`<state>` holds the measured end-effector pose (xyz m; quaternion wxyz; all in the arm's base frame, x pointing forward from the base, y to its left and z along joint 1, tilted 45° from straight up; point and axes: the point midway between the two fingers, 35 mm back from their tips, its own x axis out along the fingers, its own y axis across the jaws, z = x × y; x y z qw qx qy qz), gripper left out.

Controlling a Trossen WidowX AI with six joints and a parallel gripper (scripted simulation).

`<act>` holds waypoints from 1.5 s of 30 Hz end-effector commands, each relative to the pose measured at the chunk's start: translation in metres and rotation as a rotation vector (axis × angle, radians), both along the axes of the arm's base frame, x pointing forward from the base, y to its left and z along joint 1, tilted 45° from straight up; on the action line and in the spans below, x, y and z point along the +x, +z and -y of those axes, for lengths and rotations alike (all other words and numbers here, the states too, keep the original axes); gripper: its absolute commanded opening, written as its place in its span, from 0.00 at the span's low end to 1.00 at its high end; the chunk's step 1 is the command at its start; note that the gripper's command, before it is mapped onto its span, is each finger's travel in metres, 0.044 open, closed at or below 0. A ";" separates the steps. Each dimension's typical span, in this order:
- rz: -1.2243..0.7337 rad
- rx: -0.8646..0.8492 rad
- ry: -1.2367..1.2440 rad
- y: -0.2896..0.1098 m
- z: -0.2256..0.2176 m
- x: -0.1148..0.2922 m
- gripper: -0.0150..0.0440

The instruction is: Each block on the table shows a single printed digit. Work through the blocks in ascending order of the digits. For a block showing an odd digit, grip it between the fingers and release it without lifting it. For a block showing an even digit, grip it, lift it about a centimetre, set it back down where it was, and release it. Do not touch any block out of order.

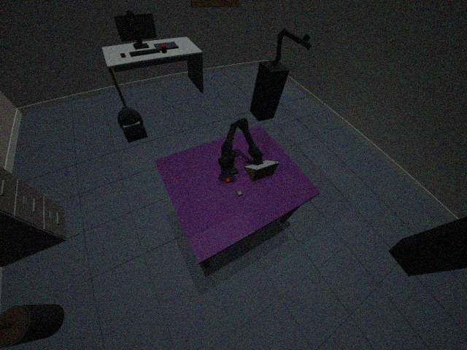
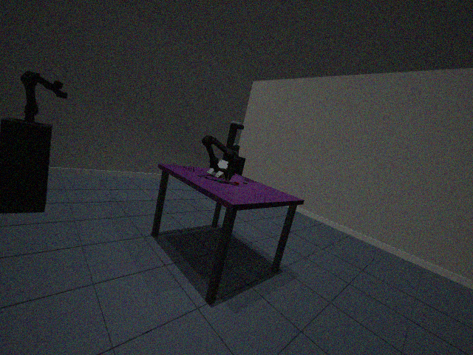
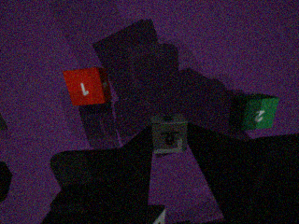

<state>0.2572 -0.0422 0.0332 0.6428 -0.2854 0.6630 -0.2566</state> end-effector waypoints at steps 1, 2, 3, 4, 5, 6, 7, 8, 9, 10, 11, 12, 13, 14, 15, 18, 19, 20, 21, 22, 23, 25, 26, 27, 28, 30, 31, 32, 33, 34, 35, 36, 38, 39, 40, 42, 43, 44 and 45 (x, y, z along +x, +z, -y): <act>-0.006 -0.001 0.000 -0.005 0.005 -0.002 0.46; -0.006 -0.001 0.000 -0.006 0.006 -0.002 0.46; -0.006 -0.001 0.000 -0.007 0.007 -0.002 0.46; -0.006 -0.001 0.000 -0.007 0.008 -0.002 0.46; -0.006 -0.001 0.000 -0.008 0.008 -0.002 0.46; -0.006 -0.001 0.000 -0.008 0.008 -0.002 0.46; -0.006 -0.001 0.000 -0.008 0.008 -0.002 0.46; -0.006 -0.001 0.000 -0.008 0.008 -0.002 0.46; -0.006 -0.001 0.000 -0.008 0.008 -0.002 0.46; -0.006 -0.001 0.000 -0.008 0.008 -0.002 0.46; -0.006 -0.001 0.000 -0.008 0.008 -0.002 0.46; -0.006 -0.001 0.000 -0.008 0.008 -0.002 0.46; -0.006 -0.001 0.000 -0.008 0.008 -0.002 0.46; -0.006 -0.001 0.000 -0.008 0.008 -0.002 0.46; -0.006 -0.001 0.000 -0.008 0.008 -0.002 0.46; -0.006 -0.001 0.000 -0.008 0.008 -0.002 0.59; -0.006 -0.001 0.000 -0.008 0.008 -0.002 0.64; -0.006 -0.001 0.000 -0.008 0.008 -0.002 0.68; -0.006 -0.001 0.000 -0.008 0.008 -0.002 0.72; -0.006 -0.001 0.000 -0.008 0.008 -0.002 0.77; -0.006 -0.001 0.000 -0.008 0.008 -0.002 0.81; -0.006 -0.001 0.000 -0.008 0.008 -0.002 0.90; -0.006 -0.001 0.000 -0.008 0.008 -0.002 0.93; -0.006 -0.001 0.000 -0.008 0.008 -0.002 0.93; -0.006 -0.001 0.000 -0.008 0.008 -0.002 0.93; -0.006 -0.001 0.000 -0.006 0.006 -0.002 0.93; -0.006 0.000 0.000 0.000 0.000 -0.001 0.93; -0.006 0.001 0.000 0.009 -0.010 -0.001 0.93; -0.007 0.000 0.000 0.015 -0.016 -0.001 0.93; -0.007 0.000 0.000 0.017 -0.018 -0.001 0.93; -0.007 0.000 0.000 0.017 -0.018 -0.001 0.93; -0.007 0.000 0.000 0.017 -0.018 -0.001 0.93; -0.006 0.002 0.000 0.016 -0.020 0.000 0.93; -0.006 0.007 0.002 0.014 -0.027 0.003 0.93; -0.005 0.015 0.005 0.010 -0.039 0.009 0.93; -0.004 0.032 0.010 -0.001 -0.069 0.019 0.93; -0.004 0.038 0.012 -0.007 -0.084 0.022 0.93; -0.004 0.044 0.013 -0.014 -0.100 0.025 0.93; -0.005 0.048 0.014 -0.021 -0.116 0.026 0.93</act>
